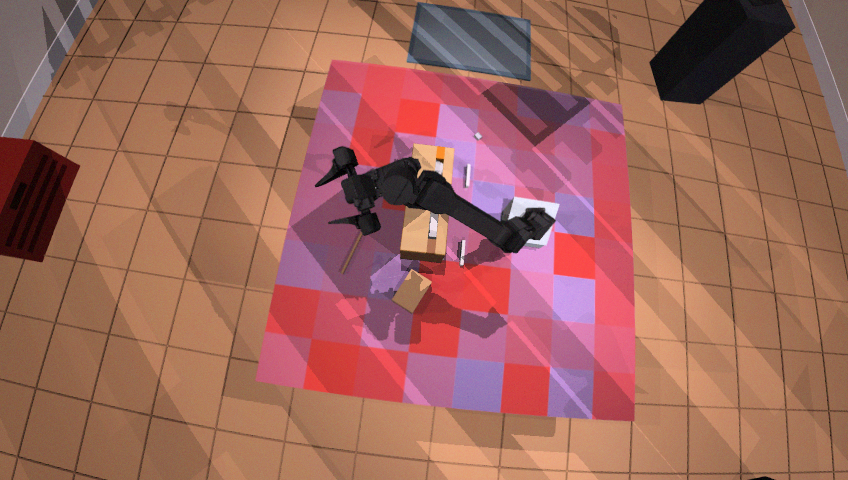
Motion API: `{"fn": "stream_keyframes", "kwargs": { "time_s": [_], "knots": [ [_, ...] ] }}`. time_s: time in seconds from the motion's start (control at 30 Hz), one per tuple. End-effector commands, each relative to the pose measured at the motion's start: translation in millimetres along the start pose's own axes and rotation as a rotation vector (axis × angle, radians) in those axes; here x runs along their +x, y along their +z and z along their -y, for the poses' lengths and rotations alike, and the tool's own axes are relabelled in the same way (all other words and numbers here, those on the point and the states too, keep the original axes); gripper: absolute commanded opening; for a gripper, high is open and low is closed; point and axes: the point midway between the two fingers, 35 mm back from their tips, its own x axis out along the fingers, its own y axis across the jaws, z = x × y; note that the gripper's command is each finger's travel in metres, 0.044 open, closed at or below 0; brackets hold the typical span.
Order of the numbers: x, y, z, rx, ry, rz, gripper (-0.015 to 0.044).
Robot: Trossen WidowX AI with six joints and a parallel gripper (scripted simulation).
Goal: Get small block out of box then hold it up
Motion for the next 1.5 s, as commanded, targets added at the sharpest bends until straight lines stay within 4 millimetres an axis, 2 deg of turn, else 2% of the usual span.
{"fn": "stream_keyframes", "kwargs": {
  "time_s": [0.0,0.1,0.33,0.47,0.7,0.9,1.1,1.23,1.47],
  "knots": [
    [0,-2,0,-0.005,-0.004,-0.005,0.04],
    [1,-29,5,-0.074,-0.052,-0.076,0.04],
    [-14,-121,4,-0.302,-0.114,-0.365,0.04],
    [-33,-176,-7,-0.438,-0.077,-0.56,0.04],
    [-70,-243,-30,-0.603,0.057,-0.807,0.04],
    [-112,-296,-59,-0.735,0.258,-1.004,0.04],
    [-165,-342,-95,-0.85,0.548,-1.164,0.04],
    [-201,-364,-120,-0.903,0.764,-1.228,0.04],
    [-204,-366,-122,-0.906,0.782,-1.232,0.04]
  ]
}}
